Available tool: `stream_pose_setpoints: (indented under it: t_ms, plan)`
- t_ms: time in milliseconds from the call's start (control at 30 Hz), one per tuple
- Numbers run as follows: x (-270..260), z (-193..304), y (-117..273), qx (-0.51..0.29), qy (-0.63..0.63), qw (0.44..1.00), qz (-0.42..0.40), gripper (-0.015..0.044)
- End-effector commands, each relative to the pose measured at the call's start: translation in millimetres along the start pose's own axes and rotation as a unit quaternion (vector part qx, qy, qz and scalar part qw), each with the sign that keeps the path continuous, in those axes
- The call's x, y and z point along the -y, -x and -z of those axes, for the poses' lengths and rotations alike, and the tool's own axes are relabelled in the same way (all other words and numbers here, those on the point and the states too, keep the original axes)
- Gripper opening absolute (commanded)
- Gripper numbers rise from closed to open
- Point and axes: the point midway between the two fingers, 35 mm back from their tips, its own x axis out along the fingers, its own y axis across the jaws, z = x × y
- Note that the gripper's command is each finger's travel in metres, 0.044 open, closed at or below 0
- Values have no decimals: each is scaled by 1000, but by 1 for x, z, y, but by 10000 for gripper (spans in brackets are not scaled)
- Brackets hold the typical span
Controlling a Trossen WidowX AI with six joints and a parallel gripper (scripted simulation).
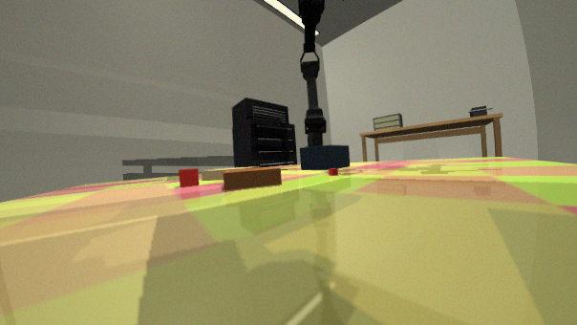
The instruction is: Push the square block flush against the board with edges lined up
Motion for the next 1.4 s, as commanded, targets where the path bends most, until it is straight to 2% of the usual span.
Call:
stream_pose_setpoints:
  t_ms: [0, 167, 467, 967, 1367]
  plan:
    - [0, 0, 0, 0, 0, 1000, 0, 374]
    - [-9, -4, 1, 5, -23, 1000, -11, 242]
    - [-58, -22, 9, 12, -128, 989, -73, 6]
    - [-125, -57, 30, 8, -343, 925, -165, 0]
    - [-166, -85, 43, -13, -507, 830, -233, 0]
